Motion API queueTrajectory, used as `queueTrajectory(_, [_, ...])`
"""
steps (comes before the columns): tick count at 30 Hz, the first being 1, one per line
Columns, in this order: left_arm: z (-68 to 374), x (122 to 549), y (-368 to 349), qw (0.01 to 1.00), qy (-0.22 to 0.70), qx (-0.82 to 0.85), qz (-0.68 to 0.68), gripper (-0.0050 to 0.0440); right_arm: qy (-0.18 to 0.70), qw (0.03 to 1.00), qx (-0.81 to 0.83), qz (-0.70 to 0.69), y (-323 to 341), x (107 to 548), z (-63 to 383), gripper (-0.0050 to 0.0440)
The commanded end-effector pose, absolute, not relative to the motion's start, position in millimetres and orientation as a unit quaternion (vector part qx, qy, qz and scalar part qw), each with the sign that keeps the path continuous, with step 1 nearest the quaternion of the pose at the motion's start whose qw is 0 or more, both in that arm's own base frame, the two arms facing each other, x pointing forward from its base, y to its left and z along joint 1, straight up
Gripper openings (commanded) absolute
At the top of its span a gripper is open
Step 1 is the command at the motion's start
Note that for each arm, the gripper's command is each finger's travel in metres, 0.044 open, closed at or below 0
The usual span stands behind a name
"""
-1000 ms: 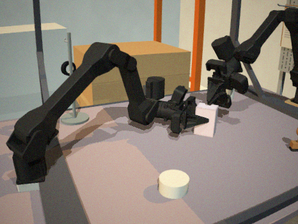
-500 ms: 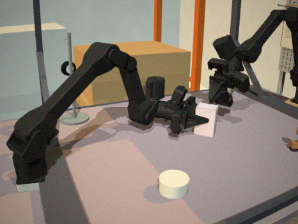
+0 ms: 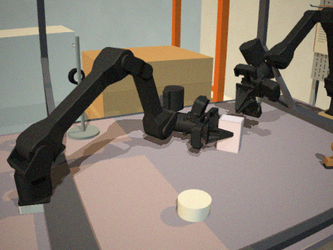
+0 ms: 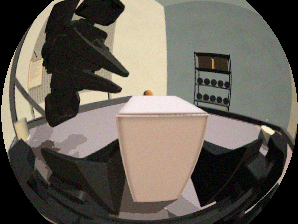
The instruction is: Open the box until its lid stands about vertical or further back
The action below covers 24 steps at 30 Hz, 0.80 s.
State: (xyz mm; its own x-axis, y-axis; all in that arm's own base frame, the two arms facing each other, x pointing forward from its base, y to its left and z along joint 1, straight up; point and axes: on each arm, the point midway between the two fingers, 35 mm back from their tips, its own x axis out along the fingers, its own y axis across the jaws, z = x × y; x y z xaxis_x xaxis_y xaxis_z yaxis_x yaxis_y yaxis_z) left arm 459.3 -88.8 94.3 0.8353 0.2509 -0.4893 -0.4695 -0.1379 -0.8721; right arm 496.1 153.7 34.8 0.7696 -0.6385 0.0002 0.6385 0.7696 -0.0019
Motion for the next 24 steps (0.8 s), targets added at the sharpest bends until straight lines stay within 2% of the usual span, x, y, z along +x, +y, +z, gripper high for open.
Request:
queueTrajectory(1, [109,459,-90,0.647,0.067,-0.712,0.264,0.005,-0.008,0.941,0.011,-0.337,156,499,46,0.0224])
queueTrajectory(24, [94,464,-97,0.647,0.068,-0.712,0.264,0.005,-0.008,0.941,0.011,-0.337,156,499,46,0.0224])
